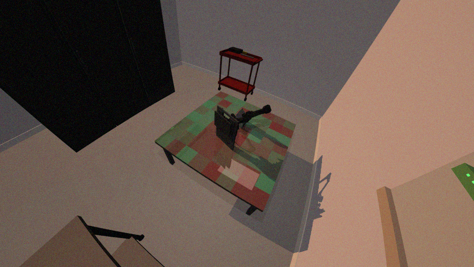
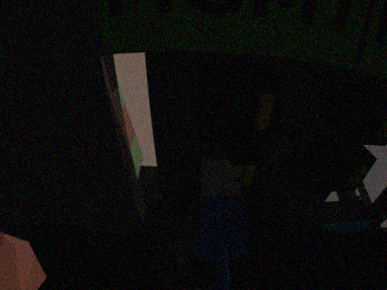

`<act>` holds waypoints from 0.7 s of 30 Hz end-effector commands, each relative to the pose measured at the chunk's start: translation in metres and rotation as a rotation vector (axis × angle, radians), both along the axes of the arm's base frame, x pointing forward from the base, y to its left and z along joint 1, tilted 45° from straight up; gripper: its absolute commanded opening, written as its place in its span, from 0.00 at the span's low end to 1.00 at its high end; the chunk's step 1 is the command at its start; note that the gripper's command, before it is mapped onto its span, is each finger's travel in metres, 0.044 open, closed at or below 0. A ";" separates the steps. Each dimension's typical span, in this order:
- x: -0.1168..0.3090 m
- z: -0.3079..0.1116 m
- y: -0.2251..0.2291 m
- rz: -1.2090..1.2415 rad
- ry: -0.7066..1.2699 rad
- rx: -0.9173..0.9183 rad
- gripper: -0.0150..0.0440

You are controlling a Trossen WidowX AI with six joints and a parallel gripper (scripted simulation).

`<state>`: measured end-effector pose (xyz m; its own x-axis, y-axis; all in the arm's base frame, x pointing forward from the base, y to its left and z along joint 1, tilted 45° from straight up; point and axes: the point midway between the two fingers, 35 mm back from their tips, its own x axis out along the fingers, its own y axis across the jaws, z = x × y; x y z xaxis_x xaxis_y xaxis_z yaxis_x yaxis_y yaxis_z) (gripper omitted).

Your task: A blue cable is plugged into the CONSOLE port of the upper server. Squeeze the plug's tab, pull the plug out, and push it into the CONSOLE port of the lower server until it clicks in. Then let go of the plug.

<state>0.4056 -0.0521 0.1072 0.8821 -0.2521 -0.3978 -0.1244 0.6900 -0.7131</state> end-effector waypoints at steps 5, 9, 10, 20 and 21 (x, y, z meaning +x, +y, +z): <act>0.003 0.003 -0.002 -0.012 -0.013 0.001 0.25; 0.004 0.003 -0.002 -0.012 -0.013 0.001 0.25; 0.004 0.003 -0.002 -0.012 -0.013 0.001 0.25; 0.006 0.003 -0.002 -0.012 -0.014 0.001 0.25; 0.006 0.003 -0.002 -0.012 -0.014 0.001 0.25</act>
